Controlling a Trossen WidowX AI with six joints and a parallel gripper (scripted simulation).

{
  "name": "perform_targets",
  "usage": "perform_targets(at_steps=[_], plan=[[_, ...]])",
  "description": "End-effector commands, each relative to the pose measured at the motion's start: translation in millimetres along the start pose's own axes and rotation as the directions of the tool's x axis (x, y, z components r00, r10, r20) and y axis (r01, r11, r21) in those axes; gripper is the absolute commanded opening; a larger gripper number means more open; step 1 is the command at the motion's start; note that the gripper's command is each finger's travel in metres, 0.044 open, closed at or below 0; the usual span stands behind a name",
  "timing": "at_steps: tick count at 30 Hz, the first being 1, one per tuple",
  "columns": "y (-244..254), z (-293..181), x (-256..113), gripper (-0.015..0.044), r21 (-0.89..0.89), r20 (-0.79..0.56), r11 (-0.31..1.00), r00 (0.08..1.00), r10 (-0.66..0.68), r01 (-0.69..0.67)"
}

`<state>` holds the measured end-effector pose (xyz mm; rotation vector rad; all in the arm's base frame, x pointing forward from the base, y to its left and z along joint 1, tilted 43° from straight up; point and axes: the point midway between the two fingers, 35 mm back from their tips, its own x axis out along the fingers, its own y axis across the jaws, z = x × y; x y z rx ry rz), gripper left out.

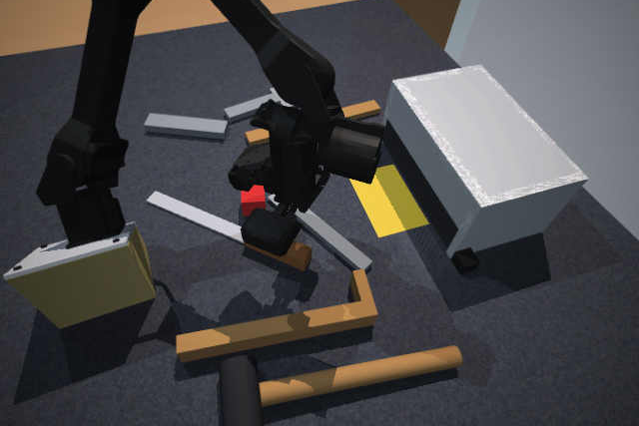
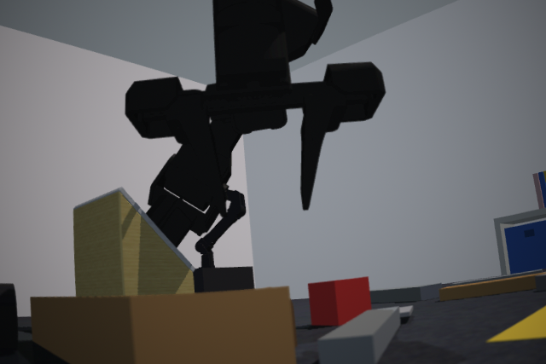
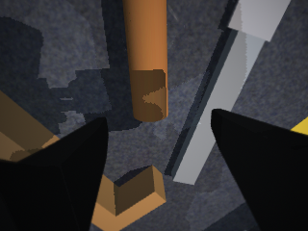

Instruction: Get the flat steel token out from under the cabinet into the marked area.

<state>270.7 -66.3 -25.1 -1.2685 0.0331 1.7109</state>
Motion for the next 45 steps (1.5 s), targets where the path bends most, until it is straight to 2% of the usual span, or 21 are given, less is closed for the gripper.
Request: perform_targets(at_steps=[1,4,13,45], plan=[[2,3,23,0.027,0.006,0.017,1.0,1.0,0.001,-0.001],[2,4,36,0.027,0.005,0.018,1.0,1.0,0.0,0.0],[2,4,39,0.027,0.005,0.018,1.0,1.0,0.0,-0.001],[1,6,87,0.027,0.005,0.02,1.0,1.0,-0.002,0.002]])
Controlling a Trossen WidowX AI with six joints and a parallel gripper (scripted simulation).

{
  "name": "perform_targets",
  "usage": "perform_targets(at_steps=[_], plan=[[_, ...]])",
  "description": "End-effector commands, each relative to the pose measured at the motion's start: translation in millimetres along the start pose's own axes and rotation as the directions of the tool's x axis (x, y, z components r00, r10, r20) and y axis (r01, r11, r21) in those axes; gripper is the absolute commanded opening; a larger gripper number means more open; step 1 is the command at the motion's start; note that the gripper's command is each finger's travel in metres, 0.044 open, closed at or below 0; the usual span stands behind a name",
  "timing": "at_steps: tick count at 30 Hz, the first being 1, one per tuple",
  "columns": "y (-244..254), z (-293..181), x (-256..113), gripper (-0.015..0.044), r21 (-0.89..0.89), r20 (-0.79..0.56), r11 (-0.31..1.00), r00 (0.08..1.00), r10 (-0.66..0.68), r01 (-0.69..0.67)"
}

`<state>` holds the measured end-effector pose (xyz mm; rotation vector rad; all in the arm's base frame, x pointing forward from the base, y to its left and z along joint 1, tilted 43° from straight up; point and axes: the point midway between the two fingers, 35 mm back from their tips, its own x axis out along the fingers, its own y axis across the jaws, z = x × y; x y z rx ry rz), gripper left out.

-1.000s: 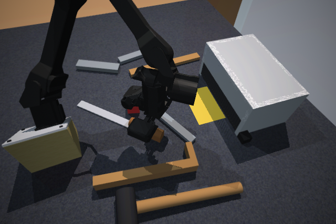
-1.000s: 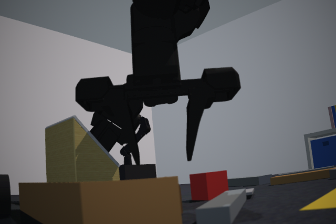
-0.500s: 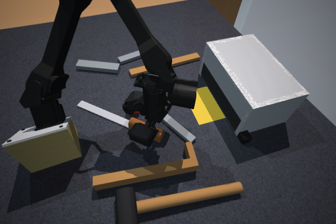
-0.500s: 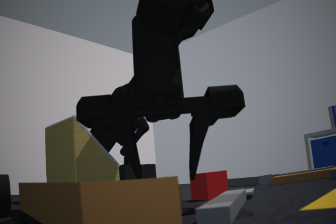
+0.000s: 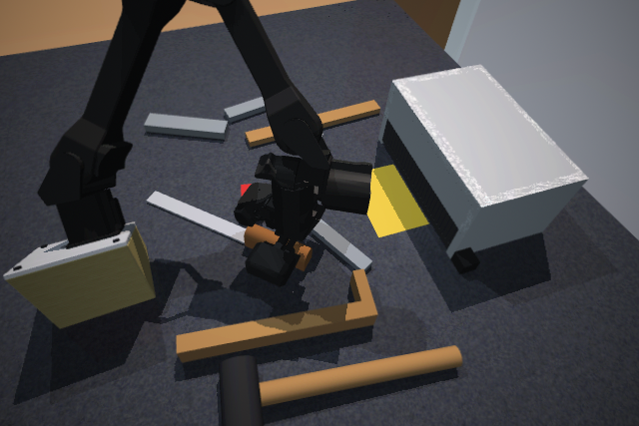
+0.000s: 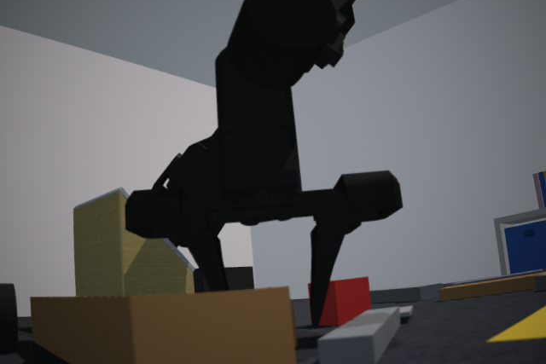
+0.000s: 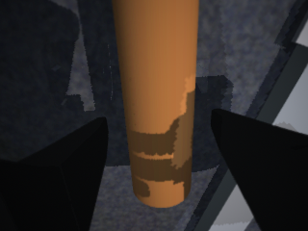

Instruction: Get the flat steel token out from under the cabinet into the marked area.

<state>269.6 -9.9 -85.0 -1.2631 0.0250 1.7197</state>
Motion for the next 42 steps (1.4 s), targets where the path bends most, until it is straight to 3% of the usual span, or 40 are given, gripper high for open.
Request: perform_targets(at_steps=[1,3,8,16,20,42], plan=[[1,3,5,0.027,0.009,0.01,1.0,1.0,-0.004,0.004],[1,3,5,0.027,0.009,0.01,1.0,1.0,-0.004,0.004],[0,1,2,0.0139,0.001,0.003,1.0,1.0,0.001,-0.001],[0,1,2,0.0085,0.001,0.003,1.0,1.0,0.001,-0.001],[0,1,2,0.0,0.001,0.003,1.0,1.0,0.001,-0.001],[6,10,-35,0.0,0.01,0.009,1.0,1.0,-0.002,0.002]])
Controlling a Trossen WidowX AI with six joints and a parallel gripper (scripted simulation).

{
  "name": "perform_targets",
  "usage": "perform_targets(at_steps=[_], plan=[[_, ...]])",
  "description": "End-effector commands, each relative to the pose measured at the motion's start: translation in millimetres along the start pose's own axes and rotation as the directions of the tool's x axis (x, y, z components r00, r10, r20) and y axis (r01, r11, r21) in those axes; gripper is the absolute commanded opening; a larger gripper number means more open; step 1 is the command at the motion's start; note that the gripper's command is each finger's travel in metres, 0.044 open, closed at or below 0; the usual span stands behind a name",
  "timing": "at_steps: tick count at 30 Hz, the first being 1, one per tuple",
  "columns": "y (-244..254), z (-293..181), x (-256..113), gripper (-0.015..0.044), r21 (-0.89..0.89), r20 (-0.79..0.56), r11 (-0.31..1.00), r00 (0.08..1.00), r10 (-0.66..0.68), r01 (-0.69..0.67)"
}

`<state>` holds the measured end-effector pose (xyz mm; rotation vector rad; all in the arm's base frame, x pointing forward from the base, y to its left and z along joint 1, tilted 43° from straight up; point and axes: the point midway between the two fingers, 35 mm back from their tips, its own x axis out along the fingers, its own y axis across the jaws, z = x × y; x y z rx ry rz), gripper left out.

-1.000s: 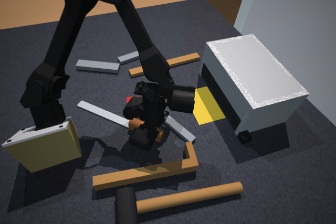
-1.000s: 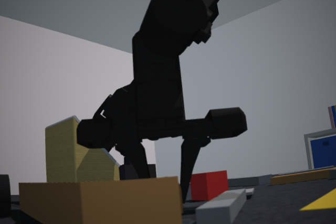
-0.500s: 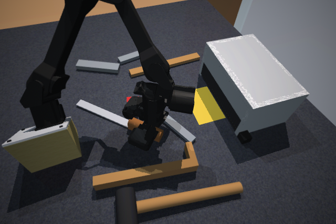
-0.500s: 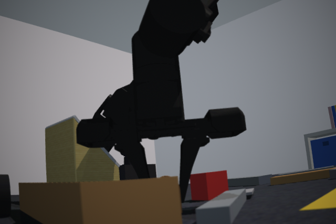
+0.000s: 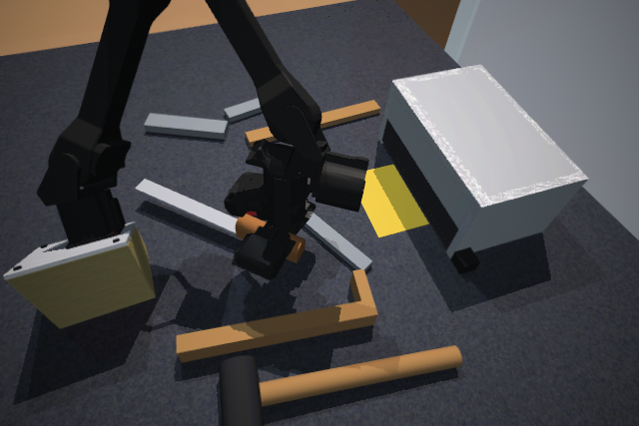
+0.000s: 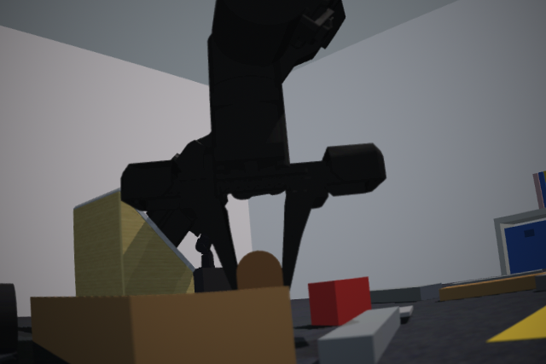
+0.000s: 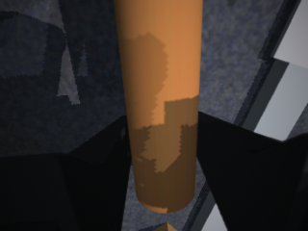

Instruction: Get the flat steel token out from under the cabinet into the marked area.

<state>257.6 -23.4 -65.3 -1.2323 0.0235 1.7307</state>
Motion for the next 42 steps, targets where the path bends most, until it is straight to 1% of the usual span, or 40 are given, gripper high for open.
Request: perform_targets(at_steps=[1,14,30,42], plan=[[0,0,-13,0.0,-0.005,-0.014,1.0,1.0,-0.001,0.001],[3,6,-39,0.0,-0.004,-0.015,1.0,1.0,0.0,0.0],[-13,-11,-70,0.0,-0.005,-0.016,1.0,1.0,0.0,0.0],[-20,-12,-96,0.0,-0.005,-0.017,1.0,1.0,0.001,-0.001]])
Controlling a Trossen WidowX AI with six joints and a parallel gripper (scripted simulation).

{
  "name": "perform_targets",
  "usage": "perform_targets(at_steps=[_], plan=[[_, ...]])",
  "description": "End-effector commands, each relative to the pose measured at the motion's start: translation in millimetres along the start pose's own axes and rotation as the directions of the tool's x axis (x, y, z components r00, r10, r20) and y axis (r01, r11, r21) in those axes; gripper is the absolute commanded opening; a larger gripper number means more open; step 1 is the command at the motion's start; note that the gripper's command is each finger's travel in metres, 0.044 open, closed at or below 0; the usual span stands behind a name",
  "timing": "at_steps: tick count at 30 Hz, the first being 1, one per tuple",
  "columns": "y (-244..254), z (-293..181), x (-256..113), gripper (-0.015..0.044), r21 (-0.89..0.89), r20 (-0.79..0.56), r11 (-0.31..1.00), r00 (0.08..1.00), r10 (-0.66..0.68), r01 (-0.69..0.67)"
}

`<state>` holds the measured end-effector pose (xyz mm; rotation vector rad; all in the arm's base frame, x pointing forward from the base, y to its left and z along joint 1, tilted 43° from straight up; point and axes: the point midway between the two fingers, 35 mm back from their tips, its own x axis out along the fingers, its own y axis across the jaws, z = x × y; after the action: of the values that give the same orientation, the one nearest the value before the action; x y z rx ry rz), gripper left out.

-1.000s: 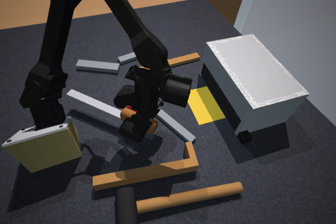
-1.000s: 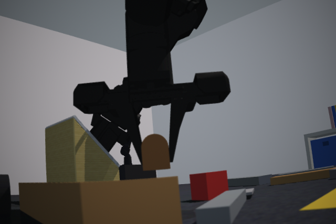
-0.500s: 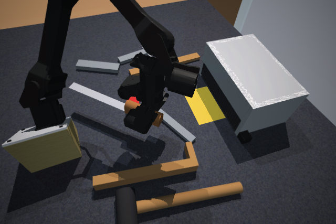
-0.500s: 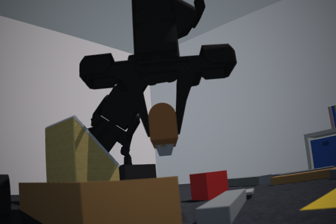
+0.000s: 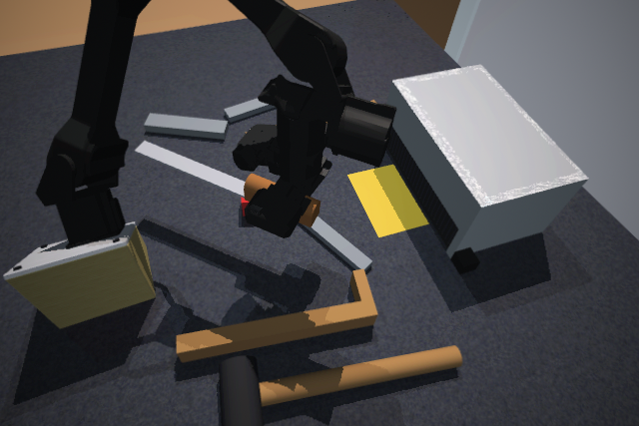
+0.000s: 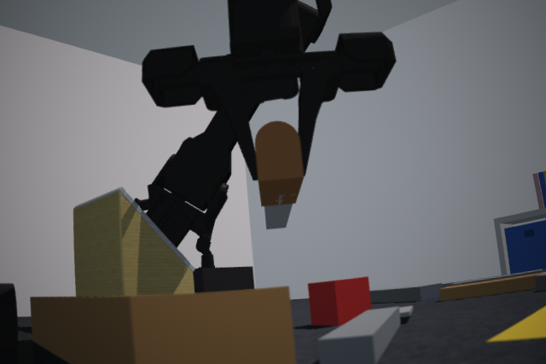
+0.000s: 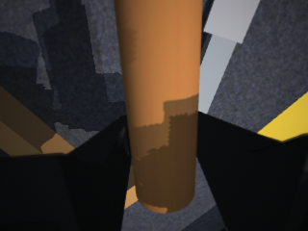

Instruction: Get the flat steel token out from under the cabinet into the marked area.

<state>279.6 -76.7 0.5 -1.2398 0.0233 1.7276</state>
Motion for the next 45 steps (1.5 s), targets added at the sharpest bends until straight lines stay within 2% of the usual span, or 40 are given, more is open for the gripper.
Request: perform_targets(at_steps=[1,17,45], plan=[[-1,-1,-13,0.0,-0.001,-0.011,1.0,1.0,0.001,-0.001],[11,1,-28,0.0,0.015,-0.024,1.0,1.0,0.012,-0.012],[9,0,-28,0.0,0.237,-0.015,0.971,1.0,0.005,-0.001]])
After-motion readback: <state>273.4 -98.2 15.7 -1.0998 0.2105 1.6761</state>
